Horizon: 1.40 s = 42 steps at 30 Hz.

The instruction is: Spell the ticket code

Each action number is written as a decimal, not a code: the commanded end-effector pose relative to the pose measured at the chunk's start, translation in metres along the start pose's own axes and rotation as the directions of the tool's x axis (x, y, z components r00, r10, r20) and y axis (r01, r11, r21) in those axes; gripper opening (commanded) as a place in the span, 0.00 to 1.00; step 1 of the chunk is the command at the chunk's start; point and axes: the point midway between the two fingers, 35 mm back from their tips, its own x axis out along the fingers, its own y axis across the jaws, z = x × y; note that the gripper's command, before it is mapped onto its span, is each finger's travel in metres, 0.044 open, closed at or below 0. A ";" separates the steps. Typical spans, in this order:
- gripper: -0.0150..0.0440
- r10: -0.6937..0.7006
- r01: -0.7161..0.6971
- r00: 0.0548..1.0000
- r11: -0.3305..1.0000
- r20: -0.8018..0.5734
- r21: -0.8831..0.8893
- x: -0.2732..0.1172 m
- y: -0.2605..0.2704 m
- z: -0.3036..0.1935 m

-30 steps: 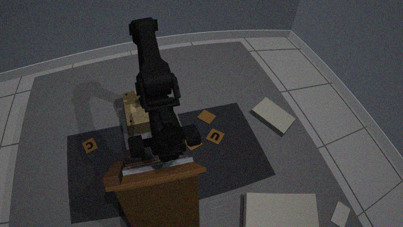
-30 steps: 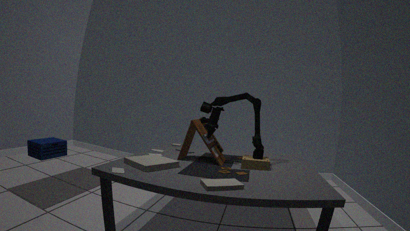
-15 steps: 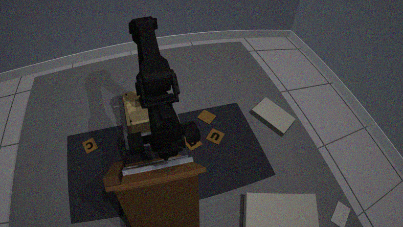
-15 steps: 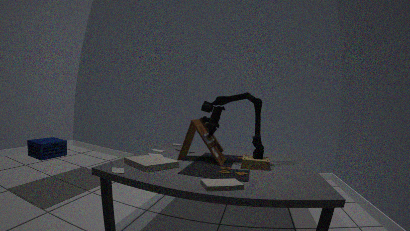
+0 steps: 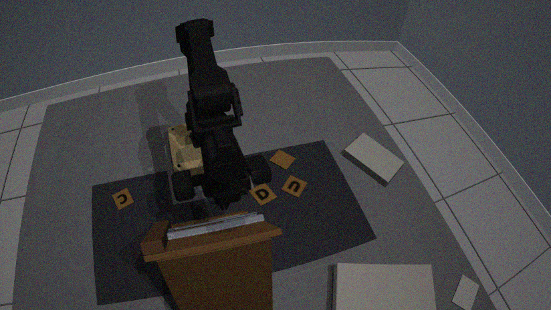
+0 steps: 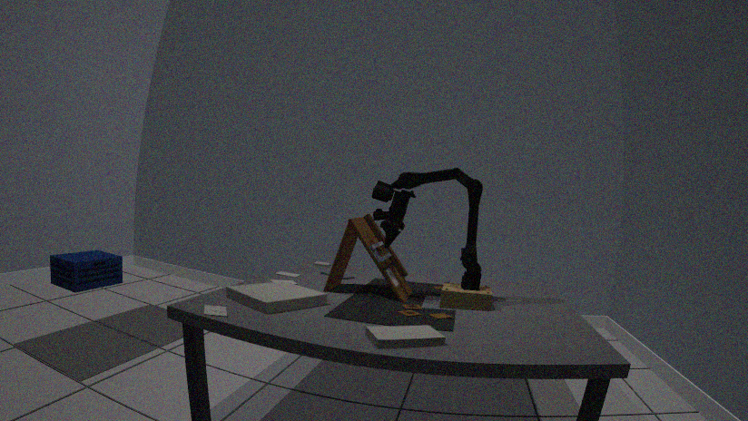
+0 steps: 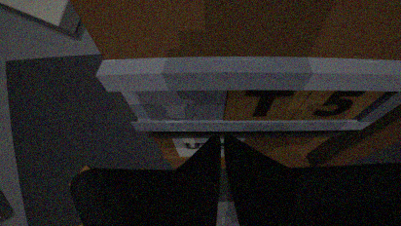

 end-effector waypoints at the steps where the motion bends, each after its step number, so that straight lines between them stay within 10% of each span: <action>1: 0.39 0.032 -0.030 0.999 0.995 0.014 -0.097 -0.009 -0.005 -0.003; 15: 1.00 0.254 0.138 0.930 0.431 0.266 -0.892 -0.102 -0.043 -0.042; 24: 1.00 0.296 0.437 0.860 -0.007 0.416 -0.900 -0.145 -0.046 -0.064; 42: 1.00 0.296 0.441 0.859 -0.013 0.418 -0.897 -0.146 -0.046 -0.064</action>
